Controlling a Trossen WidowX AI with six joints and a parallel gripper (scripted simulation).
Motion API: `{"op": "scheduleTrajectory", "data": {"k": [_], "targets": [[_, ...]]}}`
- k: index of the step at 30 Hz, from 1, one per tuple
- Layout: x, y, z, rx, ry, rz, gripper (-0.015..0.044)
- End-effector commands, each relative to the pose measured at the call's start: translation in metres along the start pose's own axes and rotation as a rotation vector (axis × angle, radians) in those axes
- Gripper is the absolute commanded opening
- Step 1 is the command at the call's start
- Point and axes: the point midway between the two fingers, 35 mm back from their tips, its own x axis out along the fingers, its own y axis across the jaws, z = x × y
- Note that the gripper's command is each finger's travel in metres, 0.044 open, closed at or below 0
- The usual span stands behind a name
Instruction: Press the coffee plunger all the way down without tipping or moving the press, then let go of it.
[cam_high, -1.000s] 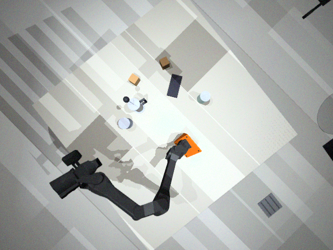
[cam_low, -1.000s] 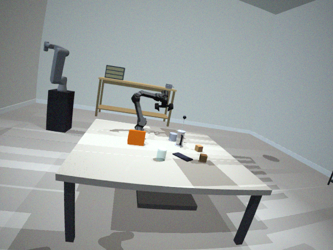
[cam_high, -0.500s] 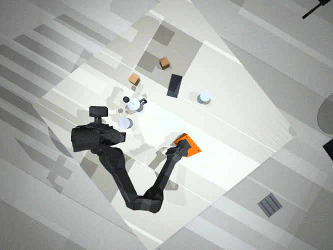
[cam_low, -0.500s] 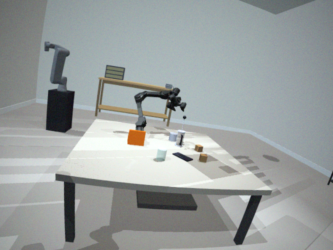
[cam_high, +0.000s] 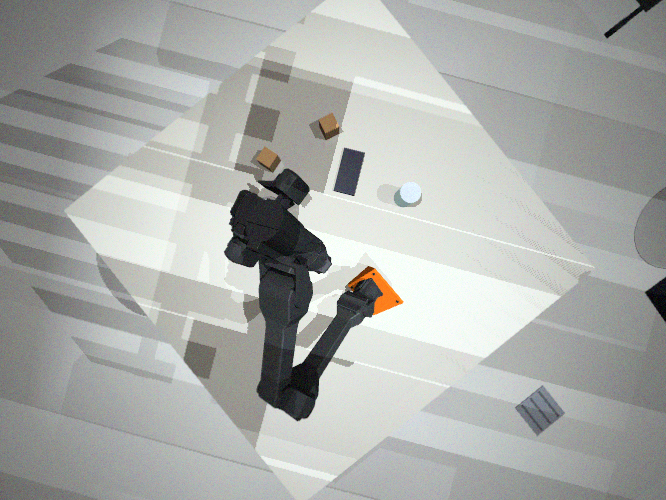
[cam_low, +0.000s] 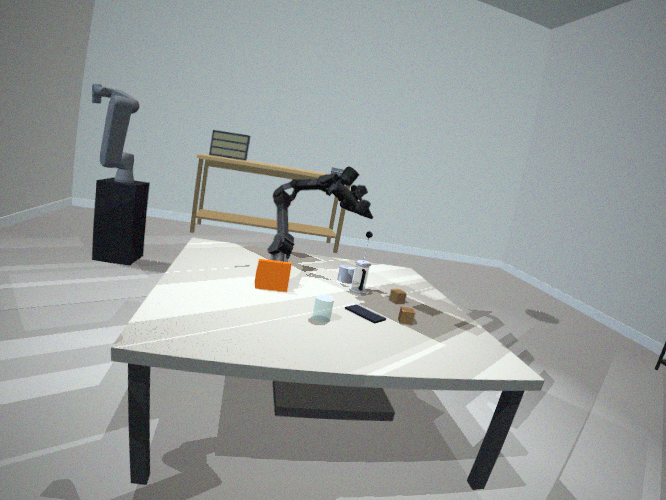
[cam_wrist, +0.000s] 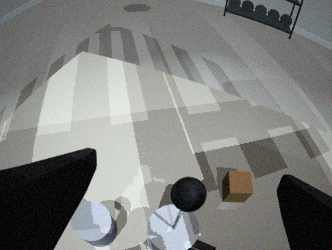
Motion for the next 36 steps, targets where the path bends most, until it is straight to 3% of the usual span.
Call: {"op": "scheduleTrajectory", "data": {"k": [1, 7, 36], "targets": [[0.0, -0.007, -0.011, 0.031, -0.01, -0.019, 0.044], [0.024, -0.006, -0.05, 0.031, -0.013, -0.018, 0.044], [0.062, -0.006, -0.05, 0.03, -0.015, -0.017, 0.044]]}}
